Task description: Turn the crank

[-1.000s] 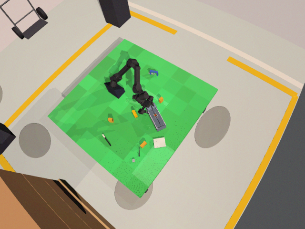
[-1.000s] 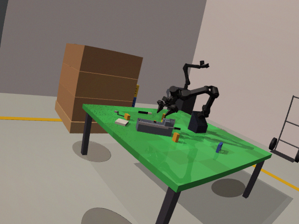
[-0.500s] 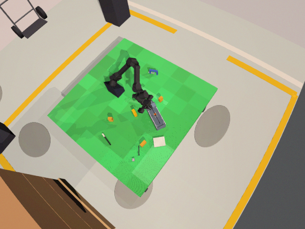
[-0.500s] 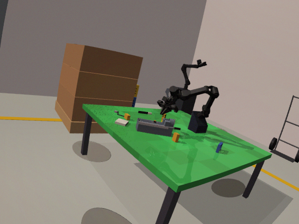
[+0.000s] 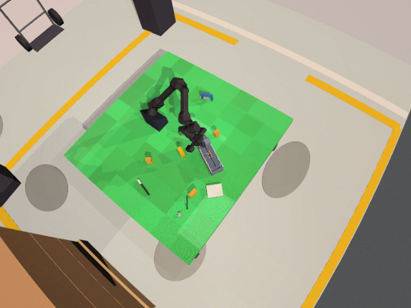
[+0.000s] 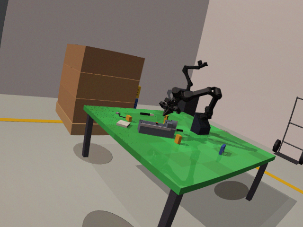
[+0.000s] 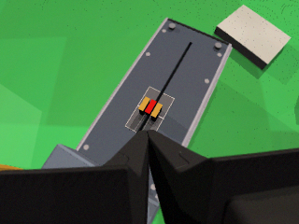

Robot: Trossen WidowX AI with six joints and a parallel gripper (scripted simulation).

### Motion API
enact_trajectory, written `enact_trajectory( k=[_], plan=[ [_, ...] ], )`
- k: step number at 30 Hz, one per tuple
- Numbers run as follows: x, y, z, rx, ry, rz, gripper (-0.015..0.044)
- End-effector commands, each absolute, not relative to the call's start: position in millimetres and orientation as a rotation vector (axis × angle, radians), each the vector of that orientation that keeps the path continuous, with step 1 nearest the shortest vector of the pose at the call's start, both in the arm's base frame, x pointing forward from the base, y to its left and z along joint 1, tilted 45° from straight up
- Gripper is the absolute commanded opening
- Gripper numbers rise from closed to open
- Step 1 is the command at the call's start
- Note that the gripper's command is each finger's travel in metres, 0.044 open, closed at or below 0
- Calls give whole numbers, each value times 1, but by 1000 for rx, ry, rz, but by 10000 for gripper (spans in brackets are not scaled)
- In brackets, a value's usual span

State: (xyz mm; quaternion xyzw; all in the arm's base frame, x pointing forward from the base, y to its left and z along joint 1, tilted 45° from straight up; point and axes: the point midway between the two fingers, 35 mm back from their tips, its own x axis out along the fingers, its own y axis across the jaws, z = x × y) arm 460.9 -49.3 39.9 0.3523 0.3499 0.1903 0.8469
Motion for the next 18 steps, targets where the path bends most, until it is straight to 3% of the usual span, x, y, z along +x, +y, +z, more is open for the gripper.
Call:
enact_trajectory(
  k=[1,2,18],
  plan=[
    [461,-49,40,743,738,402,0],
    [461,-49,40,743,738,402,0],
    [461,-49,40,743,738,402,420]
  ],
)
